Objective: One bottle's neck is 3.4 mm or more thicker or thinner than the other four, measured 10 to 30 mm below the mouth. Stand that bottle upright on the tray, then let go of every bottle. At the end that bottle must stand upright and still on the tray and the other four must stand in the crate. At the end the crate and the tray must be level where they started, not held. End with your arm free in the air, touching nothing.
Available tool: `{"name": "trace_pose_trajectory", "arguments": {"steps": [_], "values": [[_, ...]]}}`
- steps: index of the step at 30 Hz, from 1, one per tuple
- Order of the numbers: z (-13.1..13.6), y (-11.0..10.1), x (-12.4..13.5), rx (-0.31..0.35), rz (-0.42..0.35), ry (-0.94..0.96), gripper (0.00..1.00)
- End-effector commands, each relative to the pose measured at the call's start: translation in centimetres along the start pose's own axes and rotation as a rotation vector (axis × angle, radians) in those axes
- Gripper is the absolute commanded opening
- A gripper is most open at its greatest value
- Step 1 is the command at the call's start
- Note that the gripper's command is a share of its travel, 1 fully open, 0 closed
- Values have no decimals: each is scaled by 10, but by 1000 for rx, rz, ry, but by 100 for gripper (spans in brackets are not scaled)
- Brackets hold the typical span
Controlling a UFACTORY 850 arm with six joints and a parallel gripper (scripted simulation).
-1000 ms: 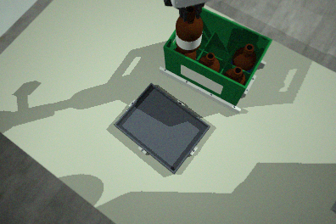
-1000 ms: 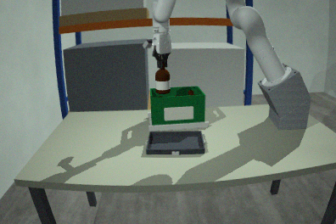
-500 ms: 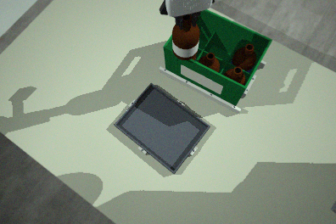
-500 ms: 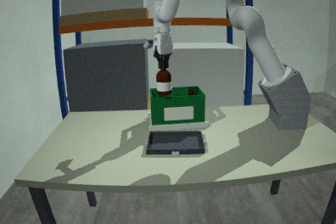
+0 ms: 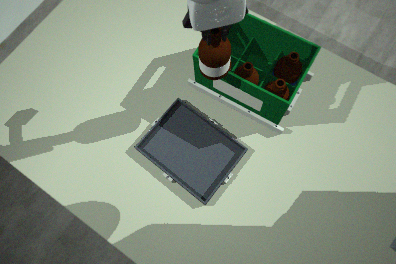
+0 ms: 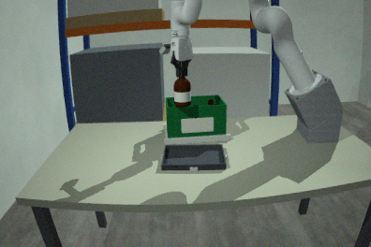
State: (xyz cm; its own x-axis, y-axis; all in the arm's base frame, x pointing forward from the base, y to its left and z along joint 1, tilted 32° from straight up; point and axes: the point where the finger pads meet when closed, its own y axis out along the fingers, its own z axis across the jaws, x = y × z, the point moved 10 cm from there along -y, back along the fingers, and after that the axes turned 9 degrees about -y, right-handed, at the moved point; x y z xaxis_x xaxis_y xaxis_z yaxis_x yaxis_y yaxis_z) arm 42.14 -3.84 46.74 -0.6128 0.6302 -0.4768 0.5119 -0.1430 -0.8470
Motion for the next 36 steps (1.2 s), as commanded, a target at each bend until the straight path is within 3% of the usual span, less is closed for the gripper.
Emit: {"name": "trace_pose_trajectory", "arguments": {"steps": [1, 36], "values": [[-6, -1, 5, 1, 3, 0, 0], [-54, 0, 52, 1, 3, 0, 0]]}}
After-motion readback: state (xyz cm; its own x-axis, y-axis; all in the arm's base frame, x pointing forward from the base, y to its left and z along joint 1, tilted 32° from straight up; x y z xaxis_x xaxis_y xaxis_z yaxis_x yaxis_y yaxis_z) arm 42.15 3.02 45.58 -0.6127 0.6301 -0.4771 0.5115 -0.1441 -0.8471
